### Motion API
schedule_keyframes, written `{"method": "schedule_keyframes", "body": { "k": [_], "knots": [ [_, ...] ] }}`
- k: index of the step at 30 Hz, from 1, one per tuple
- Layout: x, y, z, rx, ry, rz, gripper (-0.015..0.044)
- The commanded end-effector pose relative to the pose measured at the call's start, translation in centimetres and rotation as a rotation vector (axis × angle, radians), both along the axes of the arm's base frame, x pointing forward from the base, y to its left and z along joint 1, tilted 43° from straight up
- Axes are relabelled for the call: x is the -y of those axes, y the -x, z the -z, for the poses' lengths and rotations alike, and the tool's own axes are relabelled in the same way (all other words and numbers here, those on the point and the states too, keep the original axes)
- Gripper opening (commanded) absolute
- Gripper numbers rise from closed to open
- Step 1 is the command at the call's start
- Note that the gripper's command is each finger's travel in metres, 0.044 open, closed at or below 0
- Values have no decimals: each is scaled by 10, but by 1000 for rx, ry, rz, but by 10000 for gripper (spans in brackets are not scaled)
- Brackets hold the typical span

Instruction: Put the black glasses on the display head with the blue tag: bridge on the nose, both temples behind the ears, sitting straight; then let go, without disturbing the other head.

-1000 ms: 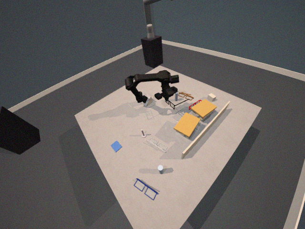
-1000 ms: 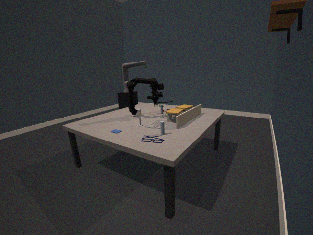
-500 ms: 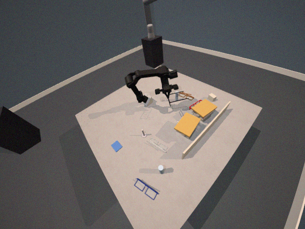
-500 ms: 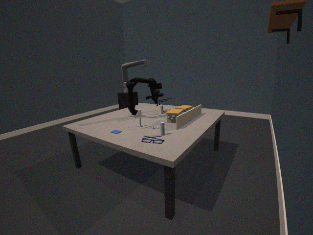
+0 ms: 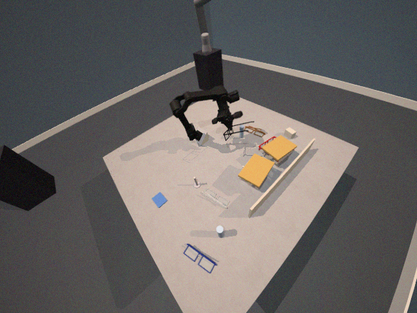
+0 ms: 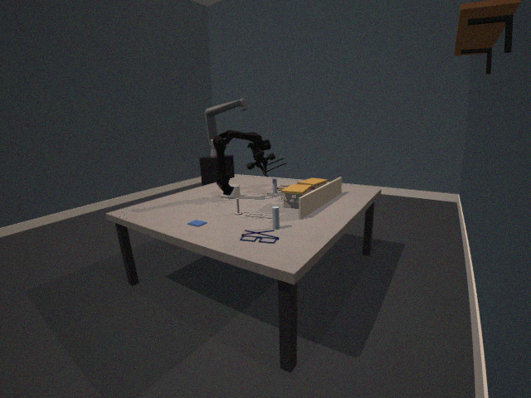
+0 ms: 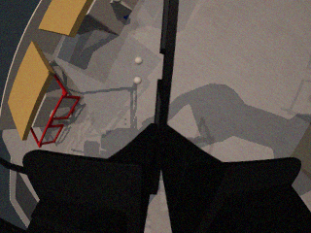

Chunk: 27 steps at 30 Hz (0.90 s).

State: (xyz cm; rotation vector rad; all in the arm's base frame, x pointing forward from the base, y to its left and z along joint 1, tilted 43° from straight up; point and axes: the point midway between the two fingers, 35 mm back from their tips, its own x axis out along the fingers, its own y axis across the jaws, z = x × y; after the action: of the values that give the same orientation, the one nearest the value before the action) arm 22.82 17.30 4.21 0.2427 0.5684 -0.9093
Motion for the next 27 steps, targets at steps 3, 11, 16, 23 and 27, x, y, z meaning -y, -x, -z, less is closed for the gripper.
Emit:
{"method": "schedule_keyframes", "body": {
  "k": [3,11,16,23,27],
  "knots": [
    [-8,6,1,166,-81,36,0],
    [-19,16,2,379,-220,82,0],
    [-26,22,3,505,-320,107,0],
    [-28,25,3,527,-344,114,0],
    [-28,25,3,527,-344,114,0]
  ]
}}
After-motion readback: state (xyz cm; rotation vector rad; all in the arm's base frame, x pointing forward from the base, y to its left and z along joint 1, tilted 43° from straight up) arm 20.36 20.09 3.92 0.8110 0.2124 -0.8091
